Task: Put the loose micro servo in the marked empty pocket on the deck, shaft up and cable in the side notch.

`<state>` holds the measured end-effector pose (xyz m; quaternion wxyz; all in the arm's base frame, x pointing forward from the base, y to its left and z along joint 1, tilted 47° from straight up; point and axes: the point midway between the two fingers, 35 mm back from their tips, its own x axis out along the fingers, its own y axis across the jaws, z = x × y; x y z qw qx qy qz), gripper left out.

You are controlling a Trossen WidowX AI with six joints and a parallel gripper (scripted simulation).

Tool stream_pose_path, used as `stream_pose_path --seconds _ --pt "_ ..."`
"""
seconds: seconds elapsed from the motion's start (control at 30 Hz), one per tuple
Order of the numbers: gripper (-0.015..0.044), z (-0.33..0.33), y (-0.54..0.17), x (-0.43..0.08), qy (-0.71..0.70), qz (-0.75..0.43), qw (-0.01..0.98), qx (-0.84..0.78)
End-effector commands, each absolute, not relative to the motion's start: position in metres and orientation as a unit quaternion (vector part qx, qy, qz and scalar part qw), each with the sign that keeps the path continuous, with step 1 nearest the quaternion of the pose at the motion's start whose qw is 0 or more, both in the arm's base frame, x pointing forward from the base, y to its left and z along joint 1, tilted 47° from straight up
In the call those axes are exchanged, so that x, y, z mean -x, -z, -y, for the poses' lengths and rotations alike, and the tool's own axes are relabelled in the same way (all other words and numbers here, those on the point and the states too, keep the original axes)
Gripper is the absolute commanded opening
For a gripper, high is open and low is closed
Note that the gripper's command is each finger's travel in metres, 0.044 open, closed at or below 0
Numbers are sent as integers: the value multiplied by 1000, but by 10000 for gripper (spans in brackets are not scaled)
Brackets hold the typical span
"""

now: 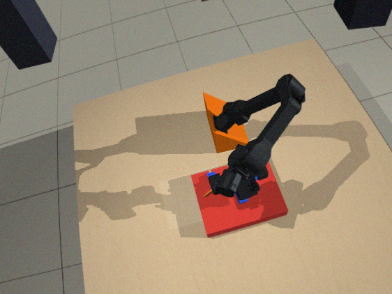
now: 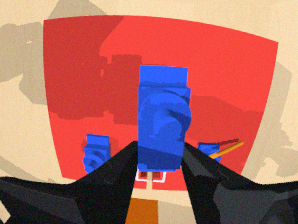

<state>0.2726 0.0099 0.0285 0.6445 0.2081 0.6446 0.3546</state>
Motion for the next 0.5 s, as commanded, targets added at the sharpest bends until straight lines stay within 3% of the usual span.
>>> stream_pose_path --seconds 0.0,0.47 --pt "0 -5 -28 -254 -352 -644 647 -206" --pt "0 5 -24 -194 -345 -649 644 -213"
